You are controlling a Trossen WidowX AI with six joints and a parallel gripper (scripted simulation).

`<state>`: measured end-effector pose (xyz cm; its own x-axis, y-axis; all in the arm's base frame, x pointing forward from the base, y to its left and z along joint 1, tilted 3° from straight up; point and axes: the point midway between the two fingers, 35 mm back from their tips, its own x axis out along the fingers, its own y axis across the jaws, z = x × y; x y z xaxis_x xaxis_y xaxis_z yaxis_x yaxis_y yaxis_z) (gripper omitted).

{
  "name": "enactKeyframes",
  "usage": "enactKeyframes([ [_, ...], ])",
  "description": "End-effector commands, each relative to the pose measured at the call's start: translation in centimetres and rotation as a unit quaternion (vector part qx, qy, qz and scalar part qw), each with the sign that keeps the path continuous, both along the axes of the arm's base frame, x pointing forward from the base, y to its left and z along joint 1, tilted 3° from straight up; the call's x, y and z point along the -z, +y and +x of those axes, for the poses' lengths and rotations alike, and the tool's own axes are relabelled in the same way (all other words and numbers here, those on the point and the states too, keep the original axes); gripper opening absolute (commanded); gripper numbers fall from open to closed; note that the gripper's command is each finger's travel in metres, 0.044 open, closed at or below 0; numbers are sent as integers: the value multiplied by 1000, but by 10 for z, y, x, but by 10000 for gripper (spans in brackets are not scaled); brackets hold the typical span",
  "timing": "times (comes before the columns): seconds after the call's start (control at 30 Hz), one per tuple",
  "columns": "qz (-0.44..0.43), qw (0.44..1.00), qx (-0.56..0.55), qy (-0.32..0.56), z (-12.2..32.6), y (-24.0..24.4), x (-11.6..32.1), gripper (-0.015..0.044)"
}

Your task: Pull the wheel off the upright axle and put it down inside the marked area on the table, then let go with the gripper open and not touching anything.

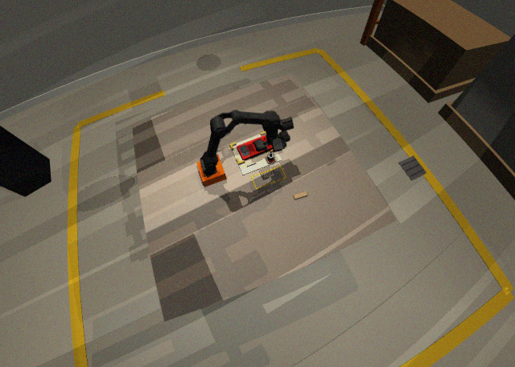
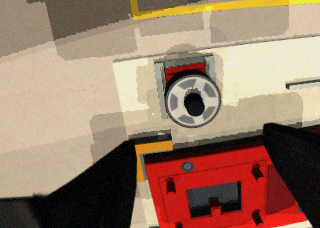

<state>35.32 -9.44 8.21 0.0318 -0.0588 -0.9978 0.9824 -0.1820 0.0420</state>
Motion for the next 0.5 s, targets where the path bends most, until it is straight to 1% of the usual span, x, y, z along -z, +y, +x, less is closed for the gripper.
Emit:
enactKeyframes([
  [0.0,0,1000,2,6,-1,-1,21,300],
  [0.13,0,1000,2,7,-1,-3,58,300],
  [0.2,0,1000,2,7,-2,-2,69,300],
  [0.33,0,1000,2,7,-3,-2,72,300],
  [0.37,3,1000,2,13,-4,0,70,274],
  [0.47,3,1000,2,13,-4,0,70,254],
])
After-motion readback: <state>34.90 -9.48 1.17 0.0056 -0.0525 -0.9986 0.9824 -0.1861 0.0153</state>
